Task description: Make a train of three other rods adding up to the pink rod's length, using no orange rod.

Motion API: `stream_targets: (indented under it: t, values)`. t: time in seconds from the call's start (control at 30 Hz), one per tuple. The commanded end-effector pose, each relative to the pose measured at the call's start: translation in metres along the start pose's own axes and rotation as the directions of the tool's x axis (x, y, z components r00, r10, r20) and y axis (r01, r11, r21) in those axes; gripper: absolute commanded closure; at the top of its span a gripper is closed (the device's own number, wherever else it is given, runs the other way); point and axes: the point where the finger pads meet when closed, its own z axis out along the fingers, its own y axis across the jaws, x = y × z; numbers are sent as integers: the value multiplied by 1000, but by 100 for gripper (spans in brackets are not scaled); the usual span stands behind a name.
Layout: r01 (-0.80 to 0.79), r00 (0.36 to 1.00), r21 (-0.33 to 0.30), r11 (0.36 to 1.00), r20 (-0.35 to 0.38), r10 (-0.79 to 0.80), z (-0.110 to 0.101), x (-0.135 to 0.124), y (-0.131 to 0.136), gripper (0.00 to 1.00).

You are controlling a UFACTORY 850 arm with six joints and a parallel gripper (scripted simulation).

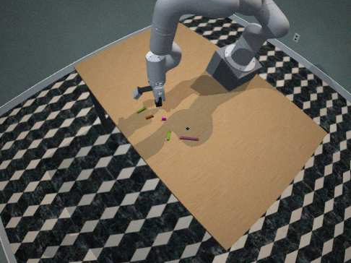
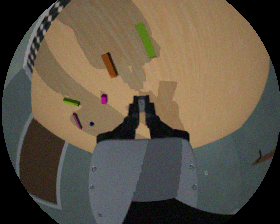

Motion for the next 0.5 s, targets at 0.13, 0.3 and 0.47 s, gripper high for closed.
stream_targets:
  t: [0.13, 0.3, 0.47]
  values:
    - [0, 1000, 0, 1000, 1, 0, -54, 1, 0, 96]
    - [0, 1000, 0, 1000, 1, 0, -68, 1, 0, 96]
    - [0, 1000, 0, 1000, 1, 0, -74, 1, 0, 96]
